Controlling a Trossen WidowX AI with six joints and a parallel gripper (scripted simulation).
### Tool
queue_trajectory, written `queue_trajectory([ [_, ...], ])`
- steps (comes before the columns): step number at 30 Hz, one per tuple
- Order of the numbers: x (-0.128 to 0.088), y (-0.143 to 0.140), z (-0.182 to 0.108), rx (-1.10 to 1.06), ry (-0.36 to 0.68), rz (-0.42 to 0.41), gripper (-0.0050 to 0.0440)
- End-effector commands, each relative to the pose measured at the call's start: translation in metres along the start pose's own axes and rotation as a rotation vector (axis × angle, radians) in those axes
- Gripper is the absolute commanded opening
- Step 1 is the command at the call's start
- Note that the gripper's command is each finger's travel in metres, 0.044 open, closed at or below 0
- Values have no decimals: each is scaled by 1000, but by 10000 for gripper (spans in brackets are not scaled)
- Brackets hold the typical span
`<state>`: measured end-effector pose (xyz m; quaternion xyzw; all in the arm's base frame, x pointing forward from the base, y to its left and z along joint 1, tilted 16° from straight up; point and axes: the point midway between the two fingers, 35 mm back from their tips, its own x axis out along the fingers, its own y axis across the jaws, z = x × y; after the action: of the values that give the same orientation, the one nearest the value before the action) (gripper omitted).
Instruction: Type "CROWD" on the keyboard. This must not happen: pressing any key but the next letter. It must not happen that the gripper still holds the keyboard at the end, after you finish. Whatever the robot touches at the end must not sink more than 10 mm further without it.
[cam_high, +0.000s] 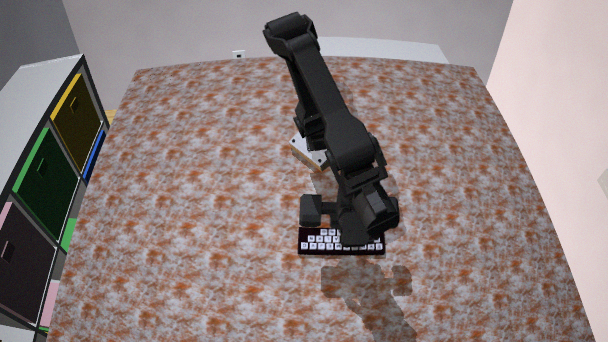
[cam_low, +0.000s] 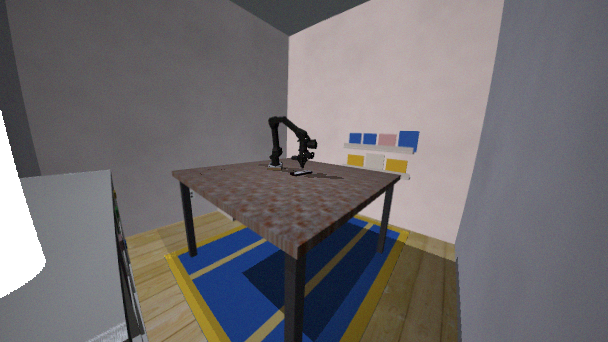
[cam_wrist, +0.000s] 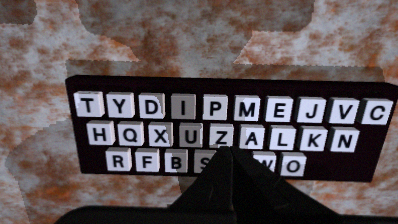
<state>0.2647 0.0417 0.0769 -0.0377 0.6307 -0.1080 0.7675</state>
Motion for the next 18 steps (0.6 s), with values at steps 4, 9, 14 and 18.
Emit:
queue_trajectory([
  [4,0,-3,-4,-4,3,2,0],
  [9,1,-21,-2,-4,4,3,0],
  [14,1,-63,-3,-4,3,2,0],
  [18,1,-63,-3,-4,3,2,0],
])
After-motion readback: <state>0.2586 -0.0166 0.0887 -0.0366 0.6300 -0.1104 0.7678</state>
